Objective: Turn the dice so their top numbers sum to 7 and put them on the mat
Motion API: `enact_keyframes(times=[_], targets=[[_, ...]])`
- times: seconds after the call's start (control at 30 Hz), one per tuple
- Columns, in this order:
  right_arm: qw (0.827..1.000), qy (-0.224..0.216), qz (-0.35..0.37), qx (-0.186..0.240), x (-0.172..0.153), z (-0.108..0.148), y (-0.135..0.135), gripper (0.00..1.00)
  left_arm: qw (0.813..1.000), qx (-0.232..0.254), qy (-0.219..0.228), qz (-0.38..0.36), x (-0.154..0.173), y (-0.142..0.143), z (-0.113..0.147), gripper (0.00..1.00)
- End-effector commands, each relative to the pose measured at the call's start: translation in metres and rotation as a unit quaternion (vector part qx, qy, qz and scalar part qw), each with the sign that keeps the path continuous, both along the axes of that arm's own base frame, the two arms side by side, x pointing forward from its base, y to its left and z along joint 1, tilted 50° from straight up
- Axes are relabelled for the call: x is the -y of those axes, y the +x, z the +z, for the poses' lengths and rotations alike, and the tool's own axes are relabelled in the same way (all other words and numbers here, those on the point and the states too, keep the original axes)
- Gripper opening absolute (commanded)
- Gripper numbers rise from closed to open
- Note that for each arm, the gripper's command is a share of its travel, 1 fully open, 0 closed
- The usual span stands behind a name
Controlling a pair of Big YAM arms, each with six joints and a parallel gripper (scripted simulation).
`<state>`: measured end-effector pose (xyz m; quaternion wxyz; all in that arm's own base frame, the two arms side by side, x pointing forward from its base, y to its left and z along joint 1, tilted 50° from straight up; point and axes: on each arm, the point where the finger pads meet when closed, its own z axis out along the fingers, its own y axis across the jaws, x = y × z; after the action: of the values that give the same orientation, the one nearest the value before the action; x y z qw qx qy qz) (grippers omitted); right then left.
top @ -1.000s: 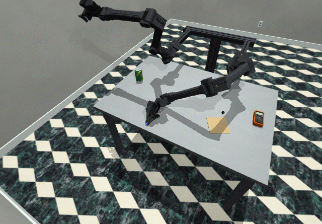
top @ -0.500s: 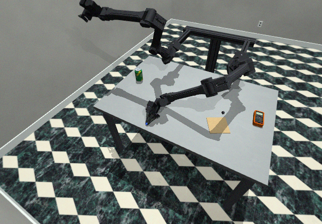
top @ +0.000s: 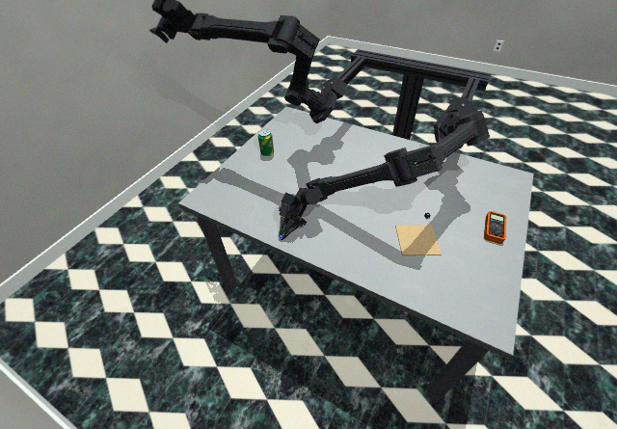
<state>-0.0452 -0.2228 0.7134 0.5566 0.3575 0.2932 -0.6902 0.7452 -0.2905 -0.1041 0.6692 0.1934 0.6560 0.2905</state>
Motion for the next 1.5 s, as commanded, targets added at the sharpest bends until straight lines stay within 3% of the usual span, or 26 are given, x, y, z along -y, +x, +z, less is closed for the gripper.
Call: enact_keyframes(times=[0.0, 0.57, 1.07, 1.47], targets=[[0.999, -0.031, -0.004, -0.003, -0.0268, 0.0322, 0.0012, 1.00, 1.000, 0.013, -0.011, 0.009, -0.0134, 0.0118, 0.0023, 0.11], [0.999, -0.031, -0.004, -0.003, -0.0268, 0.0322, 0.0012, 1.00, 1.000, 0.014, -0.011, 0.009, -0.0133, 0.0123, 0.0041, 0.11], [0.999, -0.031, -0.004, -0.003, -0.0268, 0.0322, 0.0012, 1.00, 1.000, 0.013, -0.011, 0.009, -0.0133, 0.0123, 0.0038, 0.30], [0.999, -0.031, -0.004, -0.003, -0.0268, 0.0322, 0.0012, 1.00, 1.000, 0.013, -0.011, 0.009, -0.0133, 0.0123, 0.0038, 0.30]])
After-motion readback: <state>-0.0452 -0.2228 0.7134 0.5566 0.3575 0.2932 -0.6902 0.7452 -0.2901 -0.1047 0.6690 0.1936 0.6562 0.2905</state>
